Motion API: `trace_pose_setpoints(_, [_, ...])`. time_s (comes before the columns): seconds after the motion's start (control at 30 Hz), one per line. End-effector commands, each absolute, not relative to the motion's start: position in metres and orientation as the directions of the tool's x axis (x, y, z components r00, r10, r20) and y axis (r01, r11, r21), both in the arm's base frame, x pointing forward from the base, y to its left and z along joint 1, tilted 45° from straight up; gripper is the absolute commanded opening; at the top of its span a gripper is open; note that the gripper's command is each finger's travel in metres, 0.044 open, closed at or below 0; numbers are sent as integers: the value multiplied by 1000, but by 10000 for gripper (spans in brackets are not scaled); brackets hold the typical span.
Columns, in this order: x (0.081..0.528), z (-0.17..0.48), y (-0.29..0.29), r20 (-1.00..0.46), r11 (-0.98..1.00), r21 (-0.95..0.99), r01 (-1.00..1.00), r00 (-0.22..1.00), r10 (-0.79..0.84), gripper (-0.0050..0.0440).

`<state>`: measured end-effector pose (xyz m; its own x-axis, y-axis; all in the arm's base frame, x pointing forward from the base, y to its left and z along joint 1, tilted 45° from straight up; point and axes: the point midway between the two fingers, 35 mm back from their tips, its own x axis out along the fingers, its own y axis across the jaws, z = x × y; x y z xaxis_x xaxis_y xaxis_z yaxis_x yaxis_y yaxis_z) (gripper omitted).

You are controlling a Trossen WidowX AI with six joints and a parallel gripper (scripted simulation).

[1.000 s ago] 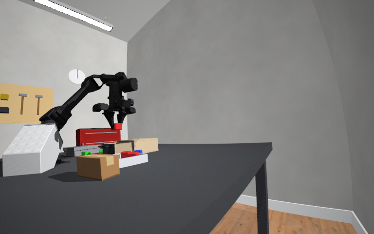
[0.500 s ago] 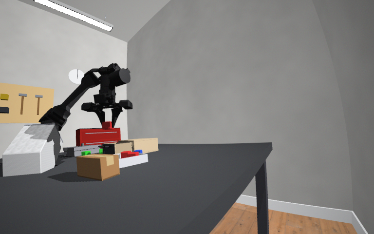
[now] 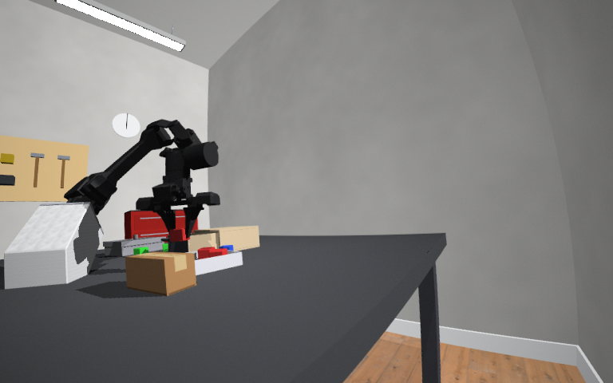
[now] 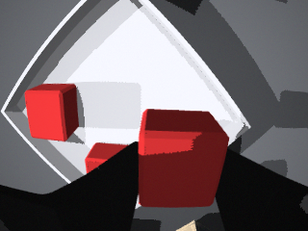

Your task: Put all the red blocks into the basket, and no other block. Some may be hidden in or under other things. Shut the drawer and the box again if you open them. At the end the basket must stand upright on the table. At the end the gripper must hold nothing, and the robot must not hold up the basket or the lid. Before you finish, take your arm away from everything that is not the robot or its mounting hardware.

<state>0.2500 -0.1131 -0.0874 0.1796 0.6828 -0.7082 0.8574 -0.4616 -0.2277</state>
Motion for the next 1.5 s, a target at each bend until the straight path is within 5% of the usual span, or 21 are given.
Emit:
trace_pose_setpoints(0.0, [249,-97,-102,-702,-458,-241,855,172,691,0])
trace_pose_setpoints(1.33, [256,-125,-74,-702,-458,-241,855,172,691,0])
trace_pose_setpoints(1.37, [256,-125,-74,-702,-458,-241,855,172,691,227])
trace_pose_setpoints(1.47, [256,-125,-74,-702,-458,-241,855,172,691,227])
